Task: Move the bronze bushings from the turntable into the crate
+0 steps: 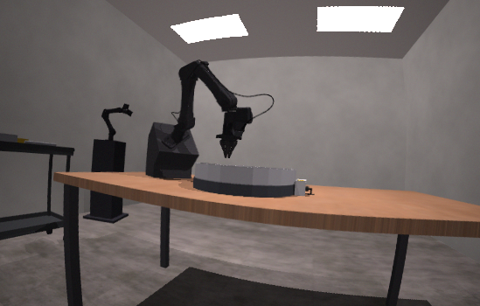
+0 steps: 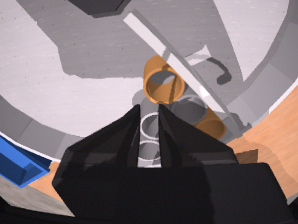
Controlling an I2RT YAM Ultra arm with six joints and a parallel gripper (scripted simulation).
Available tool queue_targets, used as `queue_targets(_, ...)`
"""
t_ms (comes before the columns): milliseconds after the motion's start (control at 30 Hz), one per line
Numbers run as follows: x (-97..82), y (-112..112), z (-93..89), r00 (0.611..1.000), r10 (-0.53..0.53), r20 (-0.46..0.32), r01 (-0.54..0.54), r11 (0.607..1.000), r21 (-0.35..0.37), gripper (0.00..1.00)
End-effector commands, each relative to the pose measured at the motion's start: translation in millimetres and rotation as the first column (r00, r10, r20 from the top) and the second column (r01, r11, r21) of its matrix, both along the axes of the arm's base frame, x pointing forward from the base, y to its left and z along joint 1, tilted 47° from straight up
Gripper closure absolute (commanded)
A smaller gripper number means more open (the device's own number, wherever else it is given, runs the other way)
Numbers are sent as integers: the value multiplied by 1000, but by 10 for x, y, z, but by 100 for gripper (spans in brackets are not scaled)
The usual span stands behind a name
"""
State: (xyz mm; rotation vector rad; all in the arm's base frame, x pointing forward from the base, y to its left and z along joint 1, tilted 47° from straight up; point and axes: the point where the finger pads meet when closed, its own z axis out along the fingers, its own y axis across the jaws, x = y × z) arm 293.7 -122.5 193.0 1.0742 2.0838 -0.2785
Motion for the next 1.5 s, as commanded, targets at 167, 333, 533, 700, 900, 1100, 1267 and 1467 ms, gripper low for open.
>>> queue_targets(167, 91, 23, 118, 999, 11, 34, -10, 1000, -7, 85)
queue_targets(333, 68, 29, 172, 999, 10, 50, -10, 1000, -10, 85)
queue_targets(533, 68, 29, 172, 999, 10, 50, -10, 1000, -10, 85)
queue_targets(700, 68, 29, 172, 999, 10, 50, -10, 1000, -10, 85)
queue_targets(900, 68, 29, 172, 999, 10, 50, -10, 1000, -10, 85)
queue_targets(1100, 68, 29, 172, 999, 10, 50, -10, 1000, -10, 85)
queue_targets(1267, 68, 29, 172, 999, 10, 50, -10, 1000, -10, 85)
queue_targets(1467, 70, 29, 165, 999, 10, 48, -9, 1000, -9, 85)
